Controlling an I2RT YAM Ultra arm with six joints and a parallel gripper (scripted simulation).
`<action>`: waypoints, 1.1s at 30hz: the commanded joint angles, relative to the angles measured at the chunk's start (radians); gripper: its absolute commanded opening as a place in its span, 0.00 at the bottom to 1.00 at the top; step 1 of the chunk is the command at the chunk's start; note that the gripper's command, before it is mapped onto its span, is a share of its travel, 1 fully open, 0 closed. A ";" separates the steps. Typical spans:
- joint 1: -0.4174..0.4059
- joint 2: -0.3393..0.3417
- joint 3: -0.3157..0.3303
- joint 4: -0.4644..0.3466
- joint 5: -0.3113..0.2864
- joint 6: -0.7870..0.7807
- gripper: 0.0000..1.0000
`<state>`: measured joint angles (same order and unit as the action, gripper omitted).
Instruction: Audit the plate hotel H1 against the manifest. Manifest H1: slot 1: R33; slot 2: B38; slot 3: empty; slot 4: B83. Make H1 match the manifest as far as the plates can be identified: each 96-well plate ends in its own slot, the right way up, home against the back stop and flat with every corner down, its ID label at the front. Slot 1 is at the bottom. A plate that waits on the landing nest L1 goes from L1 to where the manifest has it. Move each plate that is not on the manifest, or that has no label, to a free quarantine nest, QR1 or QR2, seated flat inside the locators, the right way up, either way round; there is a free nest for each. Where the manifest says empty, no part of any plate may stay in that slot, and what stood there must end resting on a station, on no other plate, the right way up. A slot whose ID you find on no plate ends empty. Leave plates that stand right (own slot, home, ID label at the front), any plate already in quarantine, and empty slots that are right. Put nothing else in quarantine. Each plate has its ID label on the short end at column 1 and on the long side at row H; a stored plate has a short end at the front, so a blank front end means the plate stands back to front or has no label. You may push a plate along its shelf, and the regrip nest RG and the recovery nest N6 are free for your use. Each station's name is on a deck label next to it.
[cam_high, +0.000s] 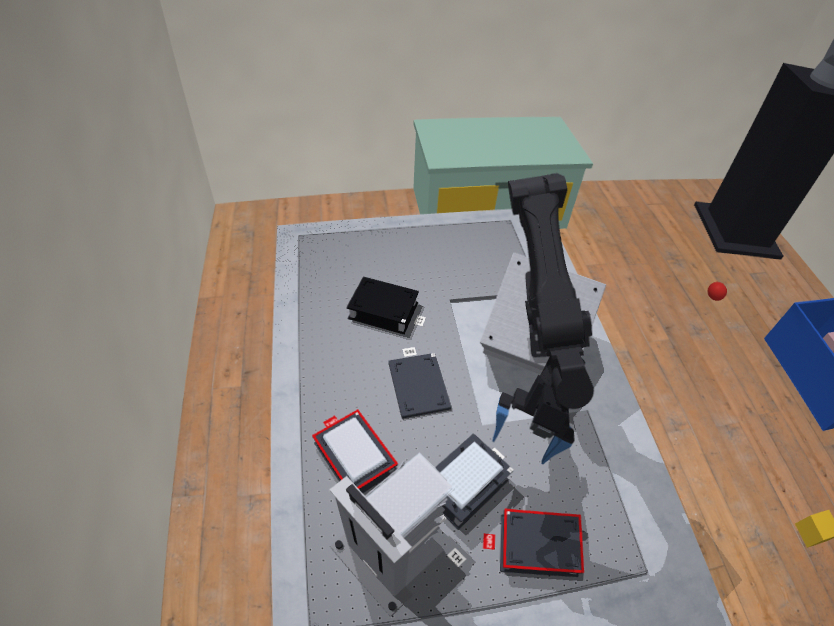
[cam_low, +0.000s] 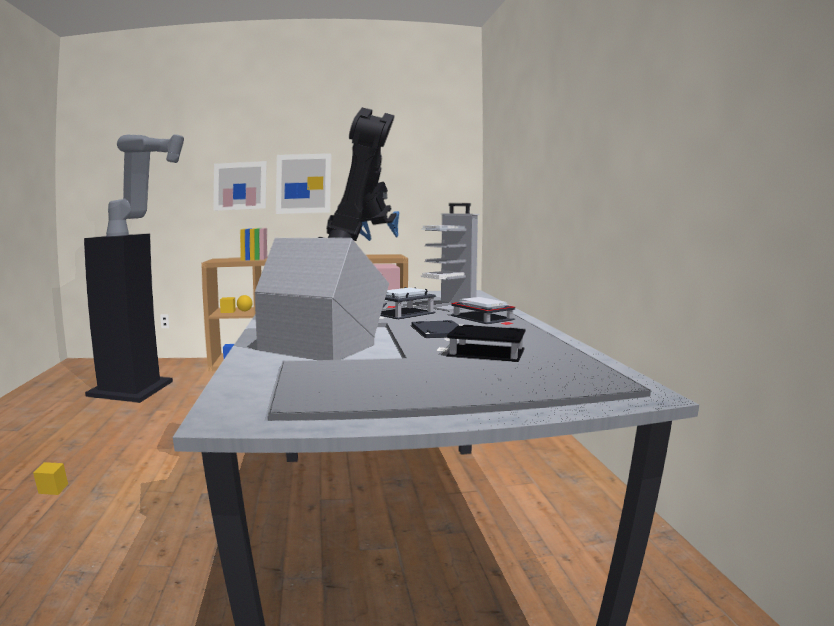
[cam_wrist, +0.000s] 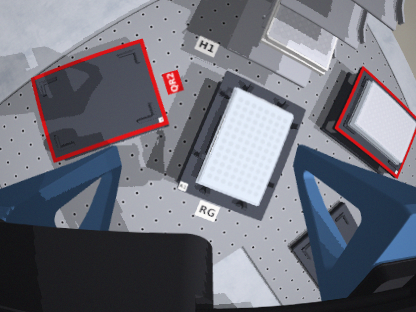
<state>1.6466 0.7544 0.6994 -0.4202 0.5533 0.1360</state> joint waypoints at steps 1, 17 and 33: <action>-0.010 0.052 0.079 -0.049 -0.052 -0.085 1.00; 0.014 0.295 0.358 -0.222 -0.158 -0.305 1.00; 0.035 0.564 0.712 -0.465 -0.224 -0.517 1.00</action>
<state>1.6634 1.2823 1.3342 -0.8036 0.3534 -0.3164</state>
